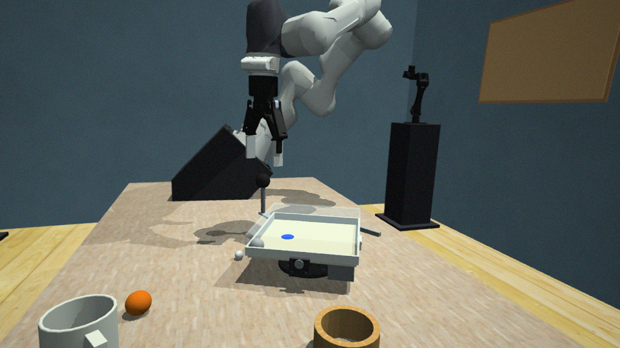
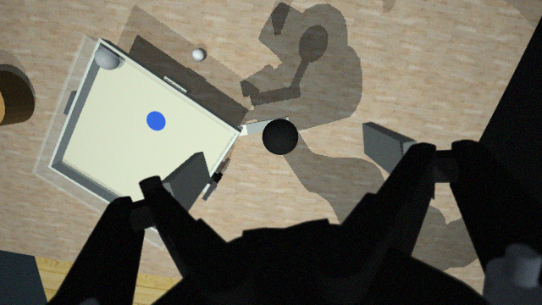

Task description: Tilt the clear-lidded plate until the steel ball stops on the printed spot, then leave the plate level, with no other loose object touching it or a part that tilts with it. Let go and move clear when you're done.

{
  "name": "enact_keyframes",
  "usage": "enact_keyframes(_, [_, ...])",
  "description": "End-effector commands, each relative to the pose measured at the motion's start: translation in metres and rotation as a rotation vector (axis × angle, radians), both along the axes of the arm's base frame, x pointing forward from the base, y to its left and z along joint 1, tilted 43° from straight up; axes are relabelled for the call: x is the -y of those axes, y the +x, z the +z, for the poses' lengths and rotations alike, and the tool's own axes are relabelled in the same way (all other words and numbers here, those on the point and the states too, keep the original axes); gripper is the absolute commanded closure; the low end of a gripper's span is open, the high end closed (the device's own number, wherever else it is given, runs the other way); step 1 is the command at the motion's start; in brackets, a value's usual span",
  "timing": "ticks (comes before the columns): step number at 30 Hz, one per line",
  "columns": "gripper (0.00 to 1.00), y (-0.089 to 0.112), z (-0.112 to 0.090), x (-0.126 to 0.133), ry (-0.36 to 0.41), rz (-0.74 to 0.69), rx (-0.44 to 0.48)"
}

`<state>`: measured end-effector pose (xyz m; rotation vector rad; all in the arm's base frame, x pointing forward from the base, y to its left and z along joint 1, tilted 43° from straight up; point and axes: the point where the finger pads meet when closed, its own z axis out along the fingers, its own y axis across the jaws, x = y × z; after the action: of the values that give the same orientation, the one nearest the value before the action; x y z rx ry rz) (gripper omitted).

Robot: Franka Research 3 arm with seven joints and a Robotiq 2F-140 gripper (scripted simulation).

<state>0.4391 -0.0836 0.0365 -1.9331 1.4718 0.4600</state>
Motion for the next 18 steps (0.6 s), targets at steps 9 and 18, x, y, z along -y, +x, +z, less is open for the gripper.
enact_keyframes(9, [0.64, 0.0003, -0.0009, 0.0009, 0.000, -0.012, -0.007])
enact_keyframes(18, [0.64, 0.0003, -0.0009, 0.0009, 0.000, -0.012, -0.007])
